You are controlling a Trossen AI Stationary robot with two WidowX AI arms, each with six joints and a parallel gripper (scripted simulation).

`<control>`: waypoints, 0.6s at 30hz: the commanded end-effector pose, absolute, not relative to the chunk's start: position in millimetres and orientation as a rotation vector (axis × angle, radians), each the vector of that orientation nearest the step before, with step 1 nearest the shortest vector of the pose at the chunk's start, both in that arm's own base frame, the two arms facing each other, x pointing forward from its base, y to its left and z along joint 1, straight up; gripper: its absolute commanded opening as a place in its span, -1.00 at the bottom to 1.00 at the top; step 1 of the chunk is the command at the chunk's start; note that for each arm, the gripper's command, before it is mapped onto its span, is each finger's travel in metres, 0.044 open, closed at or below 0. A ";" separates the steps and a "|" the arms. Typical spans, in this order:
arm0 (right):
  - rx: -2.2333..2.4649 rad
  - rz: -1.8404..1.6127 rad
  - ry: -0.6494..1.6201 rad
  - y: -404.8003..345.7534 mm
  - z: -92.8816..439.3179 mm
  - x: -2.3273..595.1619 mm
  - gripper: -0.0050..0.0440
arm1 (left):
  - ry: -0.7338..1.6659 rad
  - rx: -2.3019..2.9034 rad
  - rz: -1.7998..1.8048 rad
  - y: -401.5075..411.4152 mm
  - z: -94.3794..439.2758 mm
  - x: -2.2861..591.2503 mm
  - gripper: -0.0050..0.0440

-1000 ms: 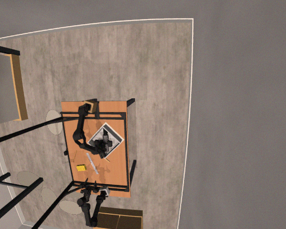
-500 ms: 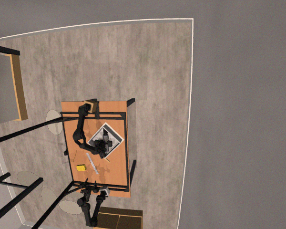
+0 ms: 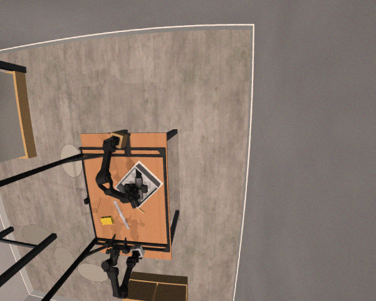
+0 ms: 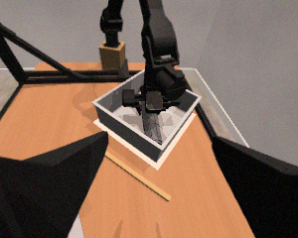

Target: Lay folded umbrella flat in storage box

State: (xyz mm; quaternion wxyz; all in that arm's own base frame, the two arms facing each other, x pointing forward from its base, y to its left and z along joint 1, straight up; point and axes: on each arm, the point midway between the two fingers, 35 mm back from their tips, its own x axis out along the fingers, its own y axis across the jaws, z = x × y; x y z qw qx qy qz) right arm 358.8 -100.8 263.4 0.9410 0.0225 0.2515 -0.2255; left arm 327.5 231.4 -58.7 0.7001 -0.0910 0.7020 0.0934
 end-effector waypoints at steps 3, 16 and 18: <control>0.051 -0.459 0.513 -100.4 263.1 358.6 0.84 | 1.561 -0.202 0.202 231.1 -59.1 327.8 0.65; 0.051 -0.459 0.513 -100.4 263.1 358.6 0.84 | 1.561 -0.202 0.202 231.1 -59.1 327.8 0.84; 0.051 -0.459 0.513 -100.4 263.1 358.6 0.84 | 1.561 -0.202 0.202 231.1 -59.1 327.8 0.84</control>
